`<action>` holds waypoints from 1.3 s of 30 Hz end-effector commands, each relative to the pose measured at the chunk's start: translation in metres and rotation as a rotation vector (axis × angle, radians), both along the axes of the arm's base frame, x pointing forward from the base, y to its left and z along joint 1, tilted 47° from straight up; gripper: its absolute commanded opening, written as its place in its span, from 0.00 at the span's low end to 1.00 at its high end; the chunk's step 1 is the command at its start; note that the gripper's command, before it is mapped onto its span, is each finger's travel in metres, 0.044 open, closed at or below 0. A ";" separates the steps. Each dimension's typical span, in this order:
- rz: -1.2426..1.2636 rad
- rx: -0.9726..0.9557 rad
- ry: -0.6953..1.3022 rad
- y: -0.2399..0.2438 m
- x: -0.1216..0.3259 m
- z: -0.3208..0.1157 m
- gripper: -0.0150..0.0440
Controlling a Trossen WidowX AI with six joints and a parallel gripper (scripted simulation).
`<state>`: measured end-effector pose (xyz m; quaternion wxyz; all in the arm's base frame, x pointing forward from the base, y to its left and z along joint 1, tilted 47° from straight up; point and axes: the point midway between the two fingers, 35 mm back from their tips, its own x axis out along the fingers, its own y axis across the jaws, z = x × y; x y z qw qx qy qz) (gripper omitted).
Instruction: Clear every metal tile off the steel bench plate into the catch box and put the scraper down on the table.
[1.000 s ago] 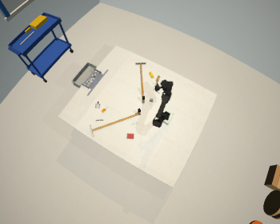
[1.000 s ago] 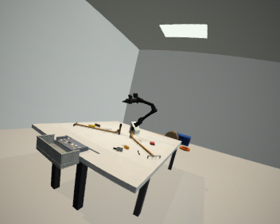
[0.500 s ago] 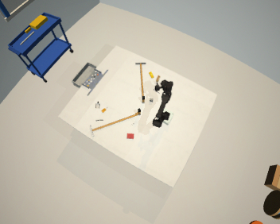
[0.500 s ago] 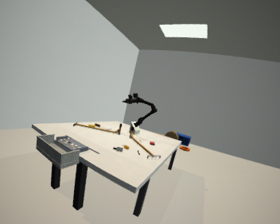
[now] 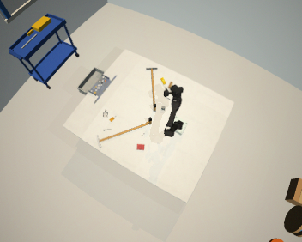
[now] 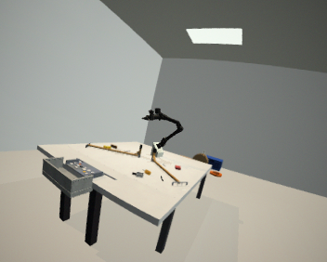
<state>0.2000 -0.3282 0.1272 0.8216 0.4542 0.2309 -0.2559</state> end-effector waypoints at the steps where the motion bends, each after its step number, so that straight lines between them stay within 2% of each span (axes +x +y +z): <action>1: -0.023 0.033 -0.012 -0.003 0.017 0.004 1.00; 20: -0.115 0.211 -0.109 0.011 0.105 0.034 1.00; 39: -0.191 0.430 -0.236 0.052 0.195 0.069 1.00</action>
